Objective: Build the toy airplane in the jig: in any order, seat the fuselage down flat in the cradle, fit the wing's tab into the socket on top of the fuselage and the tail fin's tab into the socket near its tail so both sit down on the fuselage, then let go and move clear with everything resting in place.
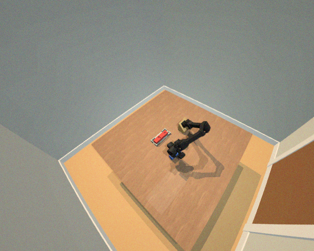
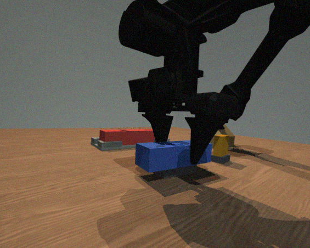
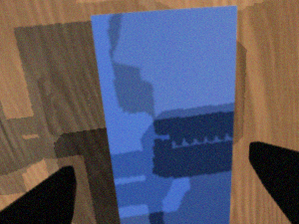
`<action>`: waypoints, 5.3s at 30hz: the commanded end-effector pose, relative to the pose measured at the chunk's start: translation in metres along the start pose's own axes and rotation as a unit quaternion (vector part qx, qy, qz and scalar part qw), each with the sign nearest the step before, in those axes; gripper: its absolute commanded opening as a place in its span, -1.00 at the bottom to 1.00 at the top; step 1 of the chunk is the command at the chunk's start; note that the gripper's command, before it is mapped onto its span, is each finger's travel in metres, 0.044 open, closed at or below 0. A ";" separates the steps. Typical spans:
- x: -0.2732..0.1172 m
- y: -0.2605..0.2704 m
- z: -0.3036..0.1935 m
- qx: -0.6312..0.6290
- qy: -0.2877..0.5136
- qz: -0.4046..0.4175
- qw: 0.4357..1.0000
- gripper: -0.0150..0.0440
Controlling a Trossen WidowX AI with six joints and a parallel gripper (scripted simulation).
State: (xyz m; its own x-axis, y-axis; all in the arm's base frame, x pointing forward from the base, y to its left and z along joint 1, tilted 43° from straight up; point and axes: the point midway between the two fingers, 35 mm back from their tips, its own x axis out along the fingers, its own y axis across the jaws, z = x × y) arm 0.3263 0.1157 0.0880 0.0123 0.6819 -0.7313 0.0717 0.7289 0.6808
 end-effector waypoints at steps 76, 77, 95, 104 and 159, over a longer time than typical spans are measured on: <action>-0.119 -0.045 0.011 0.129 -0.002 -0.007 0.992 -0.49; -0.118 -0.048 0.012 0.138 -0.002 -0.007 0.990 -0.49; -0.110 -0.105 0.019 0.304 -0.005 -0.012 0.953 -0.49; -0.105 -0.134 0.019 0.386 -0.006 -0.012 0.922 -0.49; -0.079 -0.244 -0.005 0.681 -0.003 -0.004 0.733 0.17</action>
State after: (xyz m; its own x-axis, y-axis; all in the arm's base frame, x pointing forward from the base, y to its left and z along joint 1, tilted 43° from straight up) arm 0.3033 -0.1152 -0.0198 0.0119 0.6771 -0.7358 0.9999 -0.0035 0.0130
